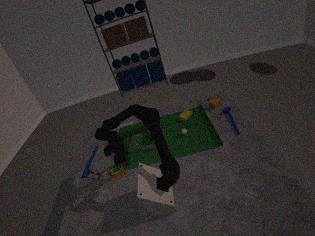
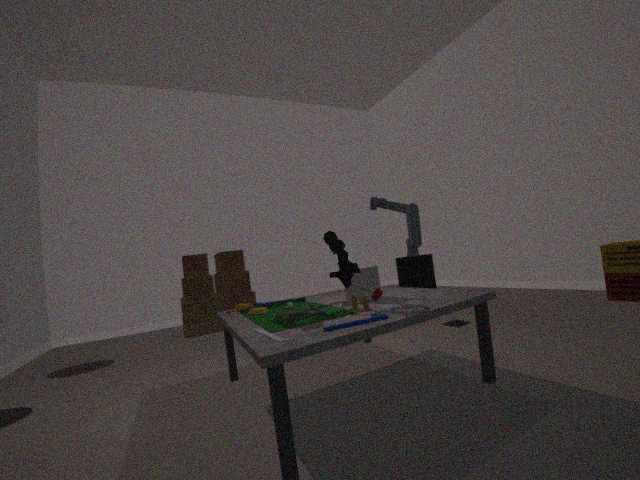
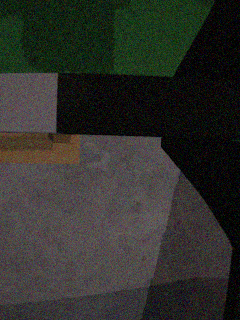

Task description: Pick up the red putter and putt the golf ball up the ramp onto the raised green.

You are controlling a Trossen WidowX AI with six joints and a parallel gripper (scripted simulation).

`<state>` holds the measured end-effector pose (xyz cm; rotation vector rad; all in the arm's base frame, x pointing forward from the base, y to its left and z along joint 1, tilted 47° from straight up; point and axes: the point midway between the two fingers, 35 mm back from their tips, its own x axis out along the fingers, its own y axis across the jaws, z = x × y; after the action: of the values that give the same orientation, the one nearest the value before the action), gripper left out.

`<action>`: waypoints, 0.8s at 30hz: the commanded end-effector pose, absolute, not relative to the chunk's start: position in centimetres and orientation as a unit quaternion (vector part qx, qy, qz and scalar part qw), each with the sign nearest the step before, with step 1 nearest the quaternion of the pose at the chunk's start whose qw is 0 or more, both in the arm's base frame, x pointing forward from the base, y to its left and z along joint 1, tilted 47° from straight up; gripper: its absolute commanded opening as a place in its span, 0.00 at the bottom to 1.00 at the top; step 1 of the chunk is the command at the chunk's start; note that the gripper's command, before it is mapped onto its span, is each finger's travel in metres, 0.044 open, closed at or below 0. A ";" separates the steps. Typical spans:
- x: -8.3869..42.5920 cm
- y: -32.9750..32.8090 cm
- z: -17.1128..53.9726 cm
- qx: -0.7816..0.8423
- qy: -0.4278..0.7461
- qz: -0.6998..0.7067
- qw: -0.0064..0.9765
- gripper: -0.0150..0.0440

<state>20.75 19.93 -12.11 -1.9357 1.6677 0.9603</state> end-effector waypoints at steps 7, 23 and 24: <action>20.5 22.3 -9.6 -0.695 0.596 0.345 0.210 0.25; 26.0 17.8 -1.9 -0.634 0.642 0.238 0.358 0.25; 26.3 17.4 -1.4 -0.629 0.645 0.230 0.367 0.25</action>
<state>25.77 18.44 -2.50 -1.6604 1.6527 0.6480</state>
